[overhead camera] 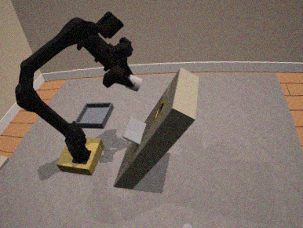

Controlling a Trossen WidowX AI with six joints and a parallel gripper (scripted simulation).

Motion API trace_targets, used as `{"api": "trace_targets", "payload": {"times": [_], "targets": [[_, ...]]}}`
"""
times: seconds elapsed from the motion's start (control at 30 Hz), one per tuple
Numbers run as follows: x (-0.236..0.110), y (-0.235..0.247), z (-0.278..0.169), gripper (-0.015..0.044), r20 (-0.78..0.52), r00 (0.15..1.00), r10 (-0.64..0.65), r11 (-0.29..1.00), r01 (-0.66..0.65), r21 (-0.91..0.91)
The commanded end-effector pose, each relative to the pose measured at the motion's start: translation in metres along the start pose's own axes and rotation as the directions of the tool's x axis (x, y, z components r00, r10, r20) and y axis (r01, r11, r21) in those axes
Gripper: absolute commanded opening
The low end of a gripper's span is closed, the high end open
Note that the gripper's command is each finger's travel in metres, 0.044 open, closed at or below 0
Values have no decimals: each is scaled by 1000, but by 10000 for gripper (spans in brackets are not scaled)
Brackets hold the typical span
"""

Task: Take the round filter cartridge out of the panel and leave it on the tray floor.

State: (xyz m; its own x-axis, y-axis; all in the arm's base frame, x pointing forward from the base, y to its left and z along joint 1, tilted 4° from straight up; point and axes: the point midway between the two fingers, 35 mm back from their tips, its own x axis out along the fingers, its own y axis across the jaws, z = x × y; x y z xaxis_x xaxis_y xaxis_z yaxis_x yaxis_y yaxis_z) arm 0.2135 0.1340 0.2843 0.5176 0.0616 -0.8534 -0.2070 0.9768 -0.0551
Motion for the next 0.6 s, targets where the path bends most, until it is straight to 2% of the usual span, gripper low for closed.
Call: {"api": "trace_targets", "payload": {"times": [0.0,0.27,0.57], "targets": [[1,18,-5,0,-3,999,52,995,-52,-87],[1,62,-23,0,-26,984,174,939,-174,-297],[-4,107,-52,0,-76,950,301,806,-297,-513]]}}
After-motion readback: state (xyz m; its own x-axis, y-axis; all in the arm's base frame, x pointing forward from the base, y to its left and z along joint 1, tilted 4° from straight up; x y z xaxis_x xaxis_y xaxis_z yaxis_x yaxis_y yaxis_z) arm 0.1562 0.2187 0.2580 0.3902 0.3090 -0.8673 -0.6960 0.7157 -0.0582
